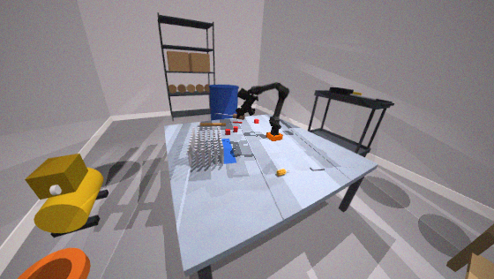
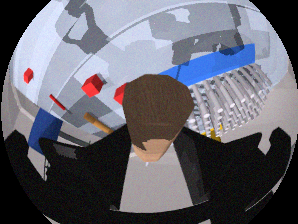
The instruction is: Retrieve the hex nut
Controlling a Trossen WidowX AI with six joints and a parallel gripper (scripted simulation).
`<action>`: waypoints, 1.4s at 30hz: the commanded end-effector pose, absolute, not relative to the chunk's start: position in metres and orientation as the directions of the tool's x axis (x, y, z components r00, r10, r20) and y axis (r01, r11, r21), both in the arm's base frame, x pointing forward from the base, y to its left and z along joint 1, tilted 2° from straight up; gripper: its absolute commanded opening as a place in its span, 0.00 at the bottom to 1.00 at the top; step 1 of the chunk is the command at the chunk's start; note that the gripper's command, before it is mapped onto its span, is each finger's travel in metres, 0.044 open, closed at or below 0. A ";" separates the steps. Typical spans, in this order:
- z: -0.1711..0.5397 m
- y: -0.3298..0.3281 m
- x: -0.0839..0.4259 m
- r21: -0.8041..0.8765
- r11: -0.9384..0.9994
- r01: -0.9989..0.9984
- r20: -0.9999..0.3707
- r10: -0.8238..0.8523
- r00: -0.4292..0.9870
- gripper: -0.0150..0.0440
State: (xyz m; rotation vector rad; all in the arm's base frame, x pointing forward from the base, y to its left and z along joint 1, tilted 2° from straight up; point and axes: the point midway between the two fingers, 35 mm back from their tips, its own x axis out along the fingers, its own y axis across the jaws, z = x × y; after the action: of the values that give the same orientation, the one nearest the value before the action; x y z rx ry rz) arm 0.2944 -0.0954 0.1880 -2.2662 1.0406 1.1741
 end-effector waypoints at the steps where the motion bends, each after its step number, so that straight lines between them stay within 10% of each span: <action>1: 0.189 -0.080 0.294 -0.001 -0.686 -0.728 -0.813 -0.423 0.400 0.25; 42: 0.158 0.075 0.268 0.010 -0.961 -0.276 -0.819 -0.166 0.549 0.25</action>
State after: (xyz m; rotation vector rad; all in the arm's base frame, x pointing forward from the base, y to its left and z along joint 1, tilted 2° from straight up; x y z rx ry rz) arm 0.2664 0.0747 0.1704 -2.6590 0.3691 1.3770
